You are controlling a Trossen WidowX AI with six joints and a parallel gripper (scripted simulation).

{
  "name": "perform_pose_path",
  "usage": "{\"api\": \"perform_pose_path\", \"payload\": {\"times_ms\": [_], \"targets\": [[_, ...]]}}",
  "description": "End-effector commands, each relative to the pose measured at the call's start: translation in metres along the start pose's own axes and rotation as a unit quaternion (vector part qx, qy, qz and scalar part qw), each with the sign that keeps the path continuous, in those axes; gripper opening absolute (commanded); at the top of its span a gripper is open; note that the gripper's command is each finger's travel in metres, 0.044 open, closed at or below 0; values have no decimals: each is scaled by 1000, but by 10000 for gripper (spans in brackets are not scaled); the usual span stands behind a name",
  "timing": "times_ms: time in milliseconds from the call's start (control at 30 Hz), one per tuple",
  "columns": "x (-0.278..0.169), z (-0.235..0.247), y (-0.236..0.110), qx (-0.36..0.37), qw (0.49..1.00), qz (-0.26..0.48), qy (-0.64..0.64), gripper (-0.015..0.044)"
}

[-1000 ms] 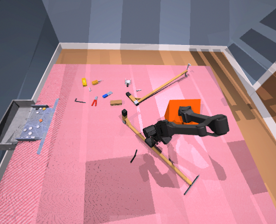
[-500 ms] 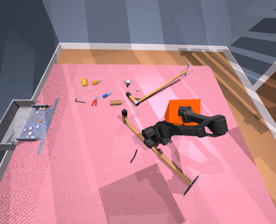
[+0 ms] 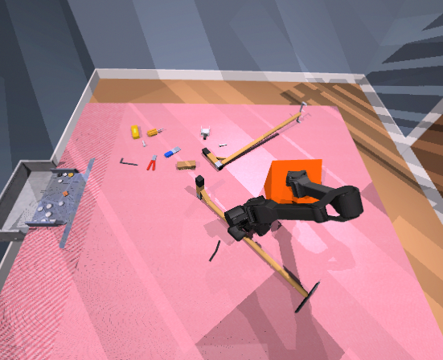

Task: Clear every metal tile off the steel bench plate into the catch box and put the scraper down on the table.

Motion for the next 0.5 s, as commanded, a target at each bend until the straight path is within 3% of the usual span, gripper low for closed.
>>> {"api": "perform_pose_path", "payload": {"times_ms": [0, 467], "targets": [[-1, -6, 0, 0, 1000, 3, 2, 0], [0, -20, -1, 0, 1000, 3, 1, 0]]}}
Point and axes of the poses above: the point midway between the two fingers, 35 mm back from their tips, its own y axis out along the fingers, its own z axis across the jaws, x = y × z, the point moved 3 cm from there along -y, back along the fingers, and after that the axes turned 4 degrees about y, right-handed, at the moved point
